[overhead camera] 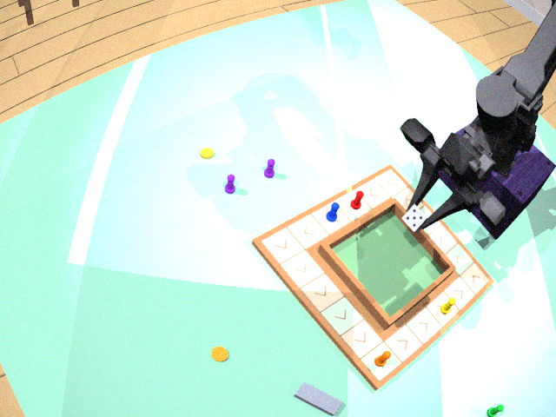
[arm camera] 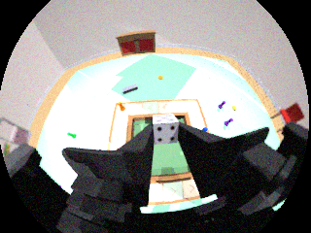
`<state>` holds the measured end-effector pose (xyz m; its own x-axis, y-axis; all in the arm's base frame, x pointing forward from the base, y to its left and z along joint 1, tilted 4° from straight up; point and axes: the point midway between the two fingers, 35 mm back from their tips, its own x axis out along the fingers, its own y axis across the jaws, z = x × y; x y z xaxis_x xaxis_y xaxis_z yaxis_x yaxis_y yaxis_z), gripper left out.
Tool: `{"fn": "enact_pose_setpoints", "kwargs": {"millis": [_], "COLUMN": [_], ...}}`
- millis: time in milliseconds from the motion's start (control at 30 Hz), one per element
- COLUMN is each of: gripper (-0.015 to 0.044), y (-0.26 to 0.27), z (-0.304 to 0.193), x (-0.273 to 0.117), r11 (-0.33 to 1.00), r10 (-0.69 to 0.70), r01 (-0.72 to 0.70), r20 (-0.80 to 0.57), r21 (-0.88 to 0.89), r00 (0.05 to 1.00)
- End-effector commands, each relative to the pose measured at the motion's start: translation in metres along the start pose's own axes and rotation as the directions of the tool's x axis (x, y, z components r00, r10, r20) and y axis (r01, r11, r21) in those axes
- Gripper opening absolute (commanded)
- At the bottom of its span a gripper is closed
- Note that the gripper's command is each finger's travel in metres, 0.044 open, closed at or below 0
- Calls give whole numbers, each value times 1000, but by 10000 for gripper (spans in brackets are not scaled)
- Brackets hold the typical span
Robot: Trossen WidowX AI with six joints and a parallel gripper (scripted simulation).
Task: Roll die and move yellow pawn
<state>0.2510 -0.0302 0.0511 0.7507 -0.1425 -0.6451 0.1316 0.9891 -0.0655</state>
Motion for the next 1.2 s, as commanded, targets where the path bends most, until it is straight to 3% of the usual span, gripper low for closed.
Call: {"fn": "enact_pose_setpoints", "kwargs": {"millis": [0,933,1167], "gripper": [0,0,184], "y": [-1,0,0], "z": [-4,-1,-1], "x": [0,0,0], "r11": [1000,1000,1000], "r10": [-5,0,0], "r01": [5,0,0], "r20": [-9,-2,-2], "r21": [1,0,0], "r00": [1000,1000,1000]}}
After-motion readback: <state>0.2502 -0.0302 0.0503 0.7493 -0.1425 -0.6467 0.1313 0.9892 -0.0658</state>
